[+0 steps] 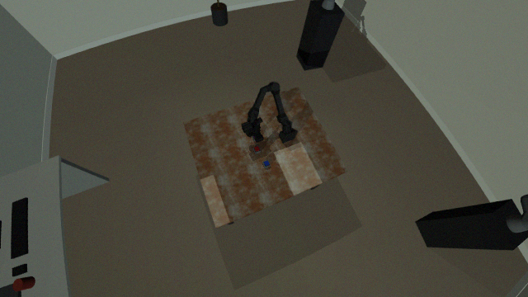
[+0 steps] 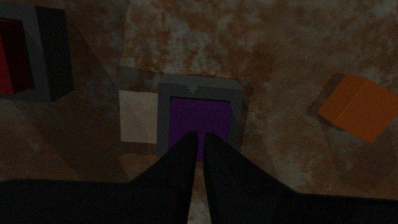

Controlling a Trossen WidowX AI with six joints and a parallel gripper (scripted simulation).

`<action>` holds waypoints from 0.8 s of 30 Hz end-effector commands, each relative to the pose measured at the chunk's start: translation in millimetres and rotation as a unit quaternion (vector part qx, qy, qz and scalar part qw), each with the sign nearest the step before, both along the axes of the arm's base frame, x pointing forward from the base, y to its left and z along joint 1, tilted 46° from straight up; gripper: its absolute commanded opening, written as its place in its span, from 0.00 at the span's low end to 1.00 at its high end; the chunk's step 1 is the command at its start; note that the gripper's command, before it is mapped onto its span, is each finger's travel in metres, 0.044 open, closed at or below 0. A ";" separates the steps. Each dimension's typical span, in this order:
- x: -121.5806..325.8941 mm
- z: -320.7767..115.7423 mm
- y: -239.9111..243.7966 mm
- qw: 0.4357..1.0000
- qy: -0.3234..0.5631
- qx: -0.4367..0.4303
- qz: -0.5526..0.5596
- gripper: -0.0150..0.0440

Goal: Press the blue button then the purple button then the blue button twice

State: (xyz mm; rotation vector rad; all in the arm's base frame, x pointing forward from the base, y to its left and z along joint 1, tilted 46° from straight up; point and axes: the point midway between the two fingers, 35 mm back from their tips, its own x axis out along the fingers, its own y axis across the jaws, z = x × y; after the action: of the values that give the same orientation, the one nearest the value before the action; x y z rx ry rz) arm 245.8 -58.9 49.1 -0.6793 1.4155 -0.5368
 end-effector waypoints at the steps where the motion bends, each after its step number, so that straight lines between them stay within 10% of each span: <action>1: -1.1 -6.7 -6.0 1.000 0.005 -0.003 0.001 0.29; 24: -0.8 -13.4 -13.5 1.000 0.005 -0.004 0.001 0.29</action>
State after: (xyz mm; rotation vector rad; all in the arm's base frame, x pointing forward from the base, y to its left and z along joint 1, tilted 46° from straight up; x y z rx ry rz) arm 246.7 -71.2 37.3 -0.6821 1.4138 -0.5383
